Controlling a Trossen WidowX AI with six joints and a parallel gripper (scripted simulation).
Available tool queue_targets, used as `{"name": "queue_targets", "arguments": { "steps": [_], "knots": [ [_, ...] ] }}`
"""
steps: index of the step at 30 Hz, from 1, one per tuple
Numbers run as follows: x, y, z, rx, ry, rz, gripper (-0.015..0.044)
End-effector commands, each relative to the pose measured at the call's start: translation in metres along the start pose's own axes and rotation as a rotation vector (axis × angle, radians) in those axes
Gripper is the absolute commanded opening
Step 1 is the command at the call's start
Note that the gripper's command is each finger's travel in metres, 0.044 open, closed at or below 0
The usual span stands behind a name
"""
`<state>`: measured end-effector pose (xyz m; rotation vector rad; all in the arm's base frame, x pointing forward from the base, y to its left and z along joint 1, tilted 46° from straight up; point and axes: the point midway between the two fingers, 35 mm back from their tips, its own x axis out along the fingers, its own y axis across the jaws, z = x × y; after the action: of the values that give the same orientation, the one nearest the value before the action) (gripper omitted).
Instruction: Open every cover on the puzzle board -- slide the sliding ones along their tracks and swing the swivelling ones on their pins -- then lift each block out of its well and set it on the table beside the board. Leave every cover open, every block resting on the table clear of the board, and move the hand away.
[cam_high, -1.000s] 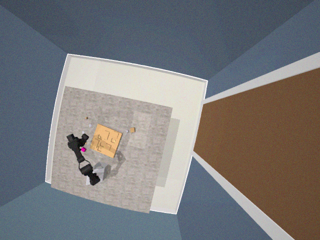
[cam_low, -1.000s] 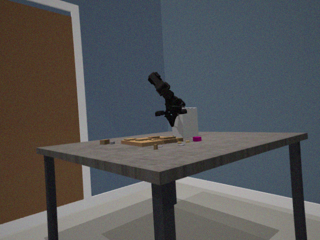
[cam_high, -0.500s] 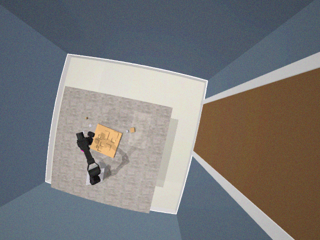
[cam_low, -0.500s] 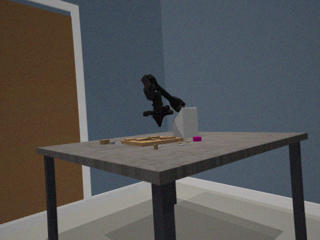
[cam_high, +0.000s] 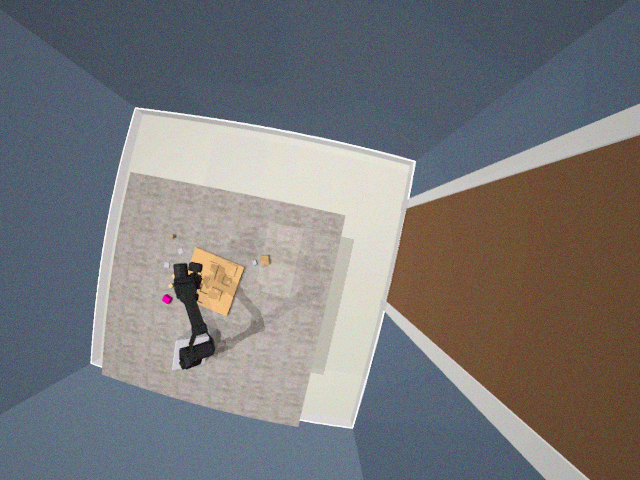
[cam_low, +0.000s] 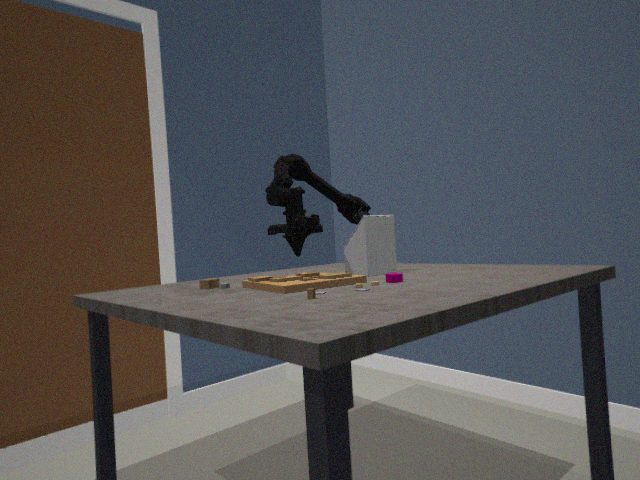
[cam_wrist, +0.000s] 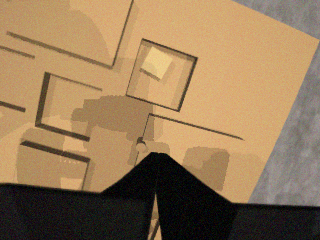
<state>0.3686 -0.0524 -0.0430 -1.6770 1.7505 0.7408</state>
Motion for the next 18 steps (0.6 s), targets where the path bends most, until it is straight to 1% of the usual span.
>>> {"name": "queue_targets", "arguments": {
  "steps": [1, 18],
  "knots": [
    [0.002, -0.001, -0.021, -0.049, 0.012, 0.004, 0.0000],
    [0.005, 0.006, -0.117, -0.281, 0.059, 0.028, 0.0000]
  ]
}}
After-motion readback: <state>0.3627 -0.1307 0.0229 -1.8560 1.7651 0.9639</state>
